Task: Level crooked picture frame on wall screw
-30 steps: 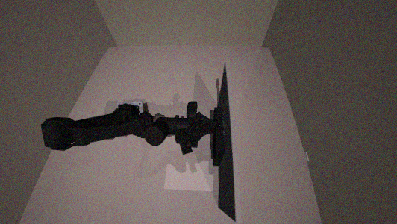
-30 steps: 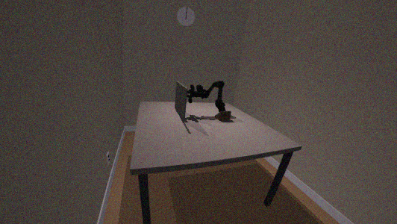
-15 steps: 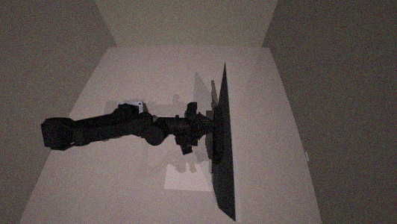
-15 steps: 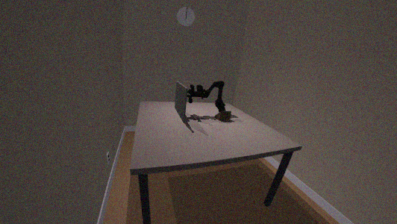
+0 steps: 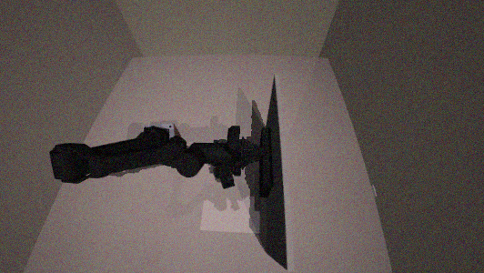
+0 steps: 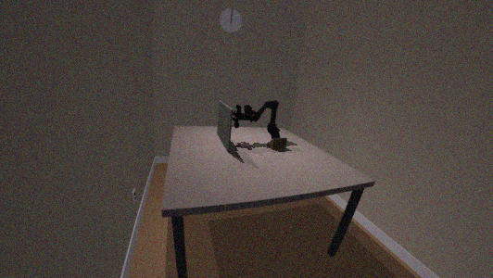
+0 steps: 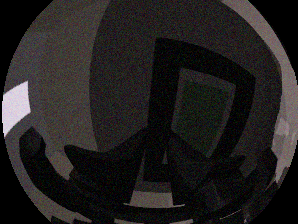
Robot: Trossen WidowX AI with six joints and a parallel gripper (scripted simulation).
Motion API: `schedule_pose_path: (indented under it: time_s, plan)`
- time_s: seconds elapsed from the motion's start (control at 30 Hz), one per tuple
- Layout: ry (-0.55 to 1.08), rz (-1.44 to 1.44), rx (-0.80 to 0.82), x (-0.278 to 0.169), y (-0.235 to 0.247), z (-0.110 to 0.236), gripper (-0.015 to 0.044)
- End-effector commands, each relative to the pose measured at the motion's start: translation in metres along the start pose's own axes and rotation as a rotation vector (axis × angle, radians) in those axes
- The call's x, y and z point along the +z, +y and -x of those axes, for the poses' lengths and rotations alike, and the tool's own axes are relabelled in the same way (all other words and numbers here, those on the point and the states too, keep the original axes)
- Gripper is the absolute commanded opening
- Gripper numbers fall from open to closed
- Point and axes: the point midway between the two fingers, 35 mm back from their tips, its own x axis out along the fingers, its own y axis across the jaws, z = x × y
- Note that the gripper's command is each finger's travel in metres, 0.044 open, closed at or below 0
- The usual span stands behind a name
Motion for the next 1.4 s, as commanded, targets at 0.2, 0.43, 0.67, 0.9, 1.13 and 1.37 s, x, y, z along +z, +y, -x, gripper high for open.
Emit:
schedule_pose_path:
  time_s: [0.2,0.43,0.67,0.9,1.13,1.37]
  plan:
    - [0.0,-0.031,0.0,0.0,0.001,0.0,0.0026]
    - [0.0,-0.031,0.0,0.0,0.001,0.0,0.021]
    - [0.0,-0.01,0.0,0.002,0.001,0.005,0.026]
    - [0.001,0.206,-0.004,0.008,0.002,0.057,0.026]
    - [0.002,0.405,-0.007,0.001,-0.008,0.099,0.026]
    - [-0.004,0.384,-0.007,0.001,0.019,0.099,0.026]
